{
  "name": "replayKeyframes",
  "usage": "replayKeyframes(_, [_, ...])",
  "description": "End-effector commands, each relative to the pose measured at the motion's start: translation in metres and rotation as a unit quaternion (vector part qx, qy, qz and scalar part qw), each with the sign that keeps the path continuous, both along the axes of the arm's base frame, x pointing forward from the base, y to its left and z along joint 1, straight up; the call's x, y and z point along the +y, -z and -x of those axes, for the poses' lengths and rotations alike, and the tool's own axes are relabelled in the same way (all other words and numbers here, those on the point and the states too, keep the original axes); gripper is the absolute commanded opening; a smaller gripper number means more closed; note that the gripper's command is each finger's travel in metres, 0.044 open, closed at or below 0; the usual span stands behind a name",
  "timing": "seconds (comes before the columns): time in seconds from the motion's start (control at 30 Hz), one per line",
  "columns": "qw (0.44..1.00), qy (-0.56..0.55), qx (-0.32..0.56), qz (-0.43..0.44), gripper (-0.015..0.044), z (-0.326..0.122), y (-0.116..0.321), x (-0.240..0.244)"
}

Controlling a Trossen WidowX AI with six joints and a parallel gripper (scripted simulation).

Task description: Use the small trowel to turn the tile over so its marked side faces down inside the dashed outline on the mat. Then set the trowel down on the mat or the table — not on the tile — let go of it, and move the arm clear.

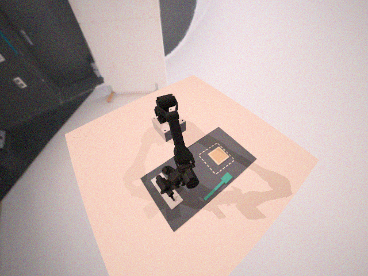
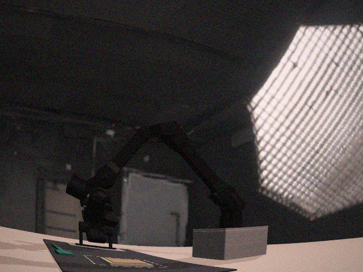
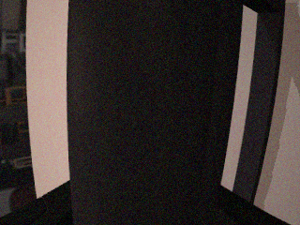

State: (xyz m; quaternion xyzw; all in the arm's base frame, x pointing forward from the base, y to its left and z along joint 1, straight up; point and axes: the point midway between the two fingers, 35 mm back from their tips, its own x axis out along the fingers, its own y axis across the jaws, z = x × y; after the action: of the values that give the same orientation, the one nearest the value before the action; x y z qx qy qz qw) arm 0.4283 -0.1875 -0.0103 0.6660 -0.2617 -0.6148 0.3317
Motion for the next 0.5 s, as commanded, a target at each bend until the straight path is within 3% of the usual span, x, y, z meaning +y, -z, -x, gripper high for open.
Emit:
replayKeyframes(0.0, [1.000, 0.002, -0.004, 0.004, 0.0026, -0.0005, 0.0004, -0.0009])
replayKeyframes(0.33, [1.000, 0.002, -0.004, 0.004, 0.0289, -0.0005, 0.0004, -0.0009])
replayKeyframes(0.47, [1.000, 0.002, -0.004, 0.004, 0.0300, -0.0005, 0.0004, -0.0009])
